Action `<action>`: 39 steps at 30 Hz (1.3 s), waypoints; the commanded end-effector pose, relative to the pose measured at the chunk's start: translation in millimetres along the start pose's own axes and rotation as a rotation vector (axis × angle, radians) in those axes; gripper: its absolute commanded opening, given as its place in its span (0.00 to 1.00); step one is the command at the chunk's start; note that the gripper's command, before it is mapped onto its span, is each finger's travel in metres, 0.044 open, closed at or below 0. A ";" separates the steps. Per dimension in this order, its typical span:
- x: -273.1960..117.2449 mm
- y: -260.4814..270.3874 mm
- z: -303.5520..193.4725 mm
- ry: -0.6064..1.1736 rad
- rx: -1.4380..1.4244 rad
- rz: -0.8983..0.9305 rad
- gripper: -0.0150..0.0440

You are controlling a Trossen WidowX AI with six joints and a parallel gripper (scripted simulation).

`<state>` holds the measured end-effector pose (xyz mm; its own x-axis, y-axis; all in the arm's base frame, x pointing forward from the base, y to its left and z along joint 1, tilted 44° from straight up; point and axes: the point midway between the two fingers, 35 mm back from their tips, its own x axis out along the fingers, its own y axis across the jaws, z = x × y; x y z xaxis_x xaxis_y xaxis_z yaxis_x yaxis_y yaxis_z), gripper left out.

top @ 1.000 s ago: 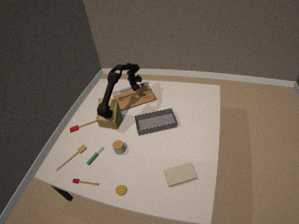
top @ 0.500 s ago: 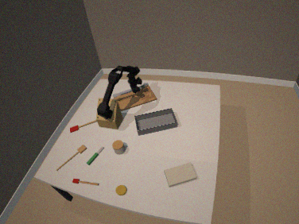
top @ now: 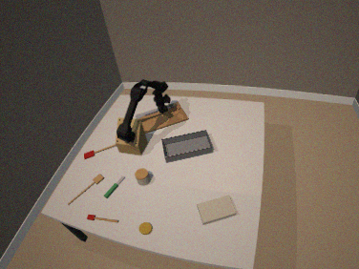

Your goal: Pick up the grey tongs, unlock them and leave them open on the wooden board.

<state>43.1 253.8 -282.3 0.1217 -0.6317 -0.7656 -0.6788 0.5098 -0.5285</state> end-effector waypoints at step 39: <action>-115.4 -147.0 3.5 0.020 0.011 -0.040 1.00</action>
<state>134.8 259.3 -117.7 0.1314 -0.6464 -0.7516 -0.6529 0.5141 -0.5563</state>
